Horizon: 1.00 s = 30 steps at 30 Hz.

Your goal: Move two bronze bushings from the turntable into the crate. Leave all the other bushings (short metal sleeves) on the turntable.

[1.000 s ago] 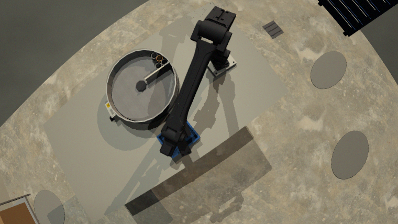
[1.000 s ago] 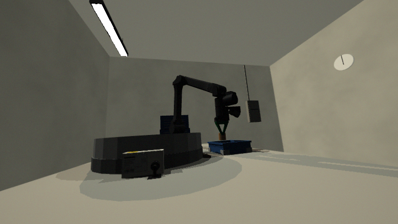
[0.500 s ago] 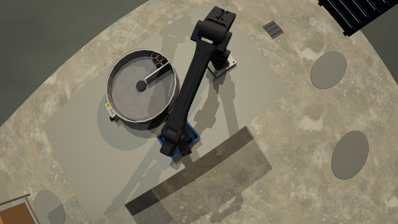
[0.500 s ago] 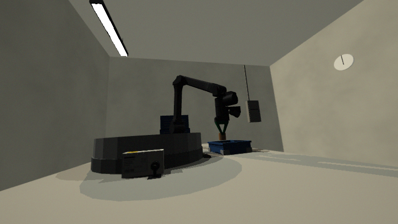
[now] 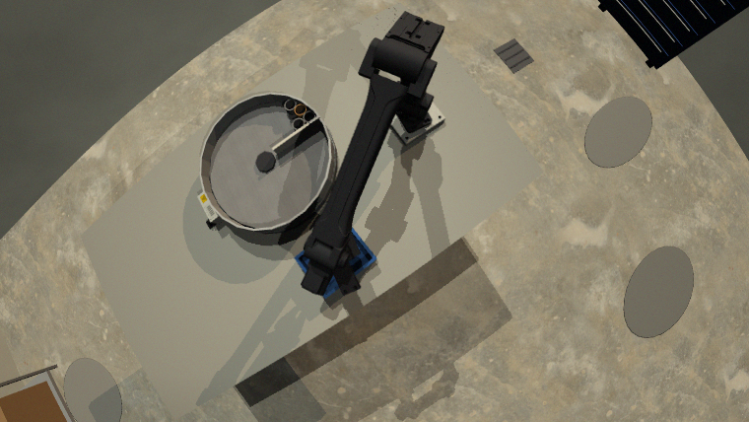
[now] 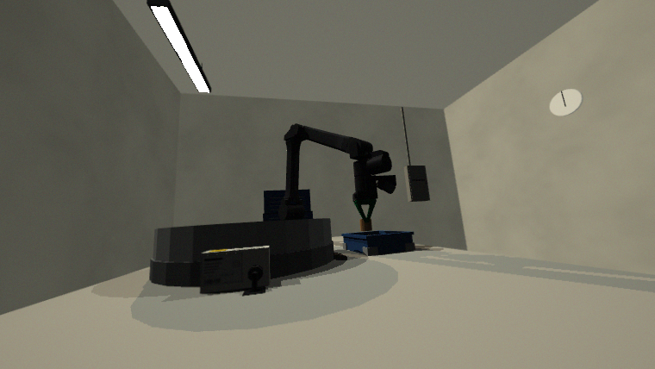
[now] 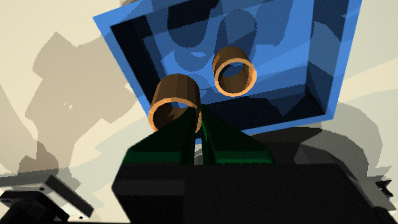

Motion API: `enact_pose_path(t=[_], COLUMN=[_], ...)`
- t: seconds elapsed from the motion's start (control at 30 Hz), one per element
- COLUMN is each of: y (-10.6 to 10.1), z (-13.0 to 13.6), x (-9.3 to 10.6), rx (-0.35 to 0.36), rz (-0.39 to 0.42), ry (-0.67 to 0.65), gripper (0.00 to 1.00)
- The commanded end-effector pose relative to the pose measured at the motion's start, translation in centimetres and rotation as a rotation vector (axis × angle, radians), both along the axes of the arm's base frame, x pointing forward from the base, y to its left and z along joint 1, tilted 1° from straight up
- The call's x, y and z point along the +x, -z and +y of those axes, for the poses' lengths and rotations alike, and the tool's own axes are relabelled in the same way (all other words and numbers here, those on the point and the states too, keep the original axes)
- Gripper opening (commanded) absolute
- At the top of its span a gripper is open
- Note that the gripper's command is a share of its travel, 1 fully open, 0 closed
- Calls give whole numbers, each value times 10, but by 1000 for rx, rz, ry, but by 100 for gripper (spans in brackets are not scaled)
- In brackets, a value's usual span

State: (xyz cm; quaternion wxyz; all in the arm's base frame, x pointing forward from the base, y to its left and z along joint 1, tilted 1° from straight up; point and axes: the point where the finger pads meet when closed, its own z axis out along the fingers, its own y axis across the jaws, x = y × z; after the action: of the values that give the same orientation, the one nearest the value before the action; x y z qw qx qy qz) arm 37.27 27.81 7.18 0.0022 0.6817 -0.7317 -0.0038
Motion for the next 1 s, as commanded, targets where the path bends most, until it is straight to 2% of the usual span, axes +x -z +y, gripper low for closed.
enact_pose_path(t=[0.0, 0.77, 0.97], y=[-18, -18, -12], z=[13, 13, 16], x=[15, 15, 20], rx=[40, 40, 36], rz=[-57, -57, -52], ry=[3, 3, 3], gripper=[0, 0, 0])
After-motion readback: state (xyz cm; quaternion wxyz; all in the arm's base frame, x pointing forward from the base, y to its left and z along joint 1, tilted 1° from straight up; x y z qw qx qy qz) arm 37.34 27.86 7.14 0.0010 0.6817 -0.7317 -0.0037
